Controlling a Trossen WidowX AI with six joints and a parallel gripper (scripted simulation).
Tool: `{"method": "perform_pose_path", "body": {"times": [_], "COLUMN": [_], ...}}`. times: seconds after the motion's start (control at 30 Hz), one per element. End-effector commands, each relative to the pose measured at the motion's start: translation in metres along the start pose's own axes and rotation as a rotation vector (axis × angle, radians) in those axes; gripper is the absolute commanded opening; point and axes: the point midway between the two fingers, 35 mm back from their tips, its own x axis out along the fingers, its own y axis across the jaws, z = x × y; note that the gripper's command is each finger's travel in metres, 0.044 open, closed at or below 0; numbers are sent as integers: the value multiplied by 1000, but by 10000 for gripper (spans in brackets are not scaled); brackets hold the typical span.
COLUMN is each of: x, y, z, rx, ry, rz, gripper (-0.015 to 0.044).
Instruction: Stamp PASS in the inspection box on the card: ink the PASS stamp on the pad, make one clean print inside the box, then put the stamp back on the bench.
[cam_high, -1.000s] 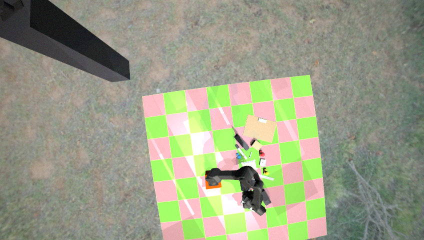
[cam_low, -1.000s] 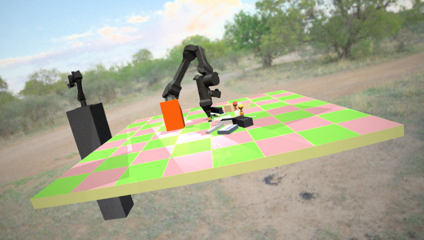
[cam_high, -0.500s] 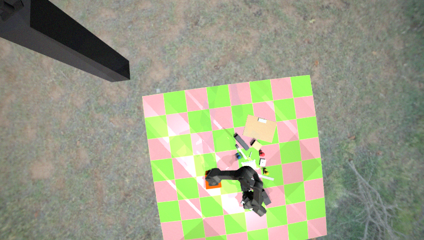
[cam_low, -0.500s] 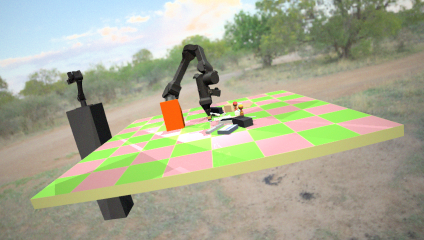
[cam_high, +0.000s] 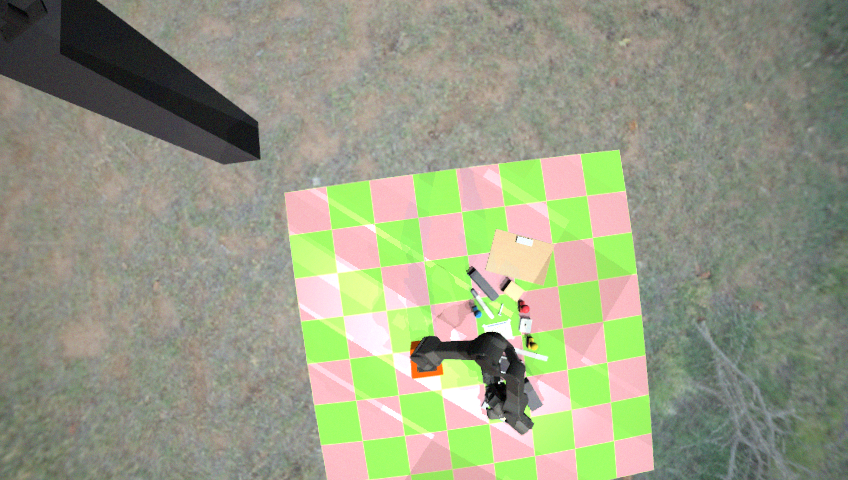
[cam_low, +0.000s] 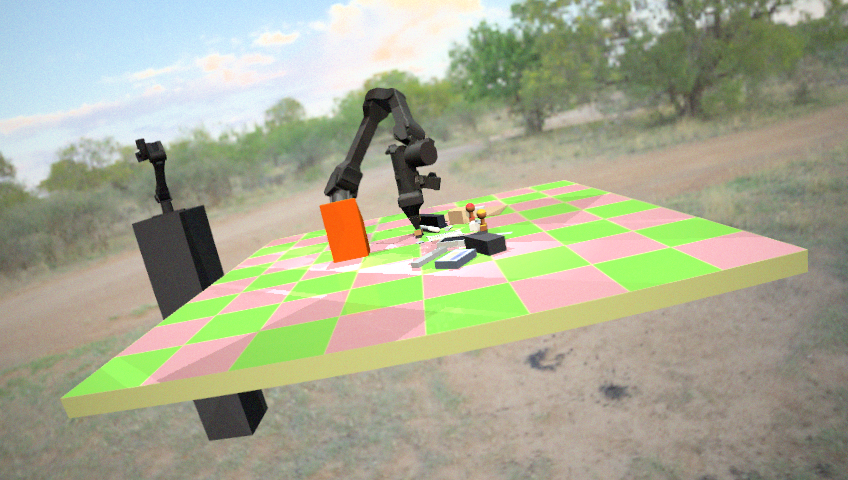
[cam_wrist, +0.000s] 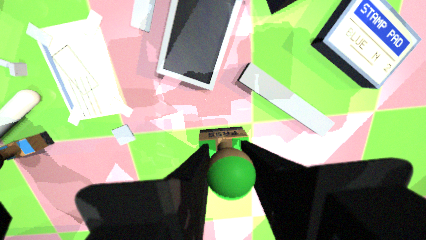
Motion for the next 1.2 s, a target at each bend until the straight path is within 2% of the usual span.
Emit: {"method": "perform_pose_path", "body": {"times": [0.0, 1.17], "x": [-2, -20], "y": [-1, 0], "z": [0, -1], "rx": [-7, -7], "ry": [2, 2], "rz": [-5, -8], "gripper": [0, 0]}}
